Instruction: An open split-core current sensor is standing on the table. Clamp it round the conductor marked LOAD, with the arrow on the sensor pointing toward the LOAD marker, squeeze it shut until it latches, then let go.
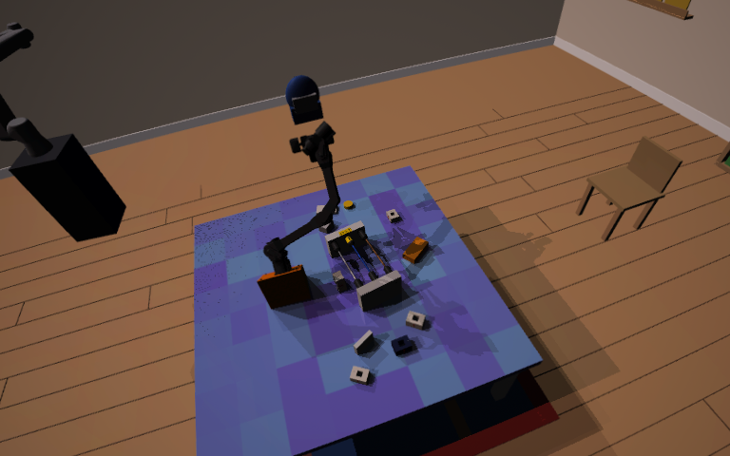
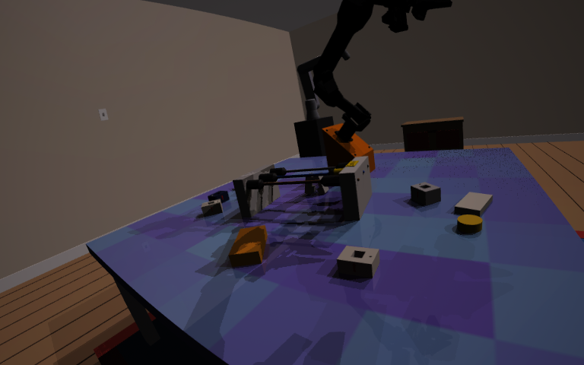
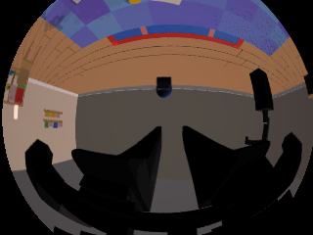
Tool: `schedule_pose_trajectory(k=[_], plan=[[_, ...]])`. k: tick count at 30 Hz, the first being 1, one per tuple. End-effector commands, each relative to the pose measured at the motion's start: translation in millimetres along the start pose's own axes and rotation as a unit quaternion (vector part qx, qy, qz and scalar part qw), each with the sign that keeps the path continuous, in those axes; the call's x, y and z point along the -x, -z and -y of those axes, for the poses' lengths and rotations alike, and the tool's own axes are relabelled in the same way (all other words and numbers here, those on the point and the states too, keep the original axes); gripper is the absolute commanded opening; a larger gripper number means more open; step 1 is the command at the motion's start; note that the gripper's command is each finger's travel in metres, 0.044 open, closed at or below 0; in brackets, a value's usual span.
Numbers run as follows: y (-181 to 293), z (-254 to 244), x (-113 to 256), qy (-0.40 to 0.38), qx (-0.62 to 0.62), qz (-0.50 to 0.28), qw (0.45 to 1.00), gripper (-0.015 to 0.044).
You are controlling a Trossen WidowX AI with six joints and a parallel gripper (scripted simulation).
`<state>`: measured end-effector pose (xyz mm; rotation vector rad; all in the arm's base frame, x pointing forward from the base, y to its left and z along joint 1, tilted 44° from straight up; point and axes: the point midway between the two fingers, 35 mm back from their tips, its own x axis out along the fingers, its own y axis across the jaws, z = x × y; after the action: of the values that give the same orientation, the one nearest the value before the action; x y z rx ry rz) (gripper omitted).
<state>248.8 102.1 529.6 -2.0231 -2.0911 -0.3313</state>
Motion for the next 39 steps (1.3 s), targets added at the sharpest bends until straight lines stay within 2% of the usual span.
schedule_pose_trajectory(k=[1, 5, 10, 13, 19, 24, 32, 39], plan=[[1.0, 1.9, 0.1, 0.000, 0.005, 0.000, 1.000, 0.0127], [18.4, 34.8, 3.8, -0.001, 0.093, -0.009, 0.996, 0.0232], [34.8, 53.3, 21.6, -0.044, 0.179, -0.016, 0.983, 0.0363], [42.1, 81.5, 28.1, -0.078, 0.262, 0.000, 0.962, 0.0440], [54.2, 118.7, 36.6, -0.148, 0.417, 0.020, 0.897, 0.0440], [53.4, 147.0, 29.6, -0.200, 0.547, 0.060, 0.811, 0.0440], [30.6, 165.8, -1.1, -0.249, 0.718, 0.164, 0.628, 0.0440], [-5.2, 145.6, -28.0, -0.249, 0.813, 0.280, 0.446, 0.0440]])
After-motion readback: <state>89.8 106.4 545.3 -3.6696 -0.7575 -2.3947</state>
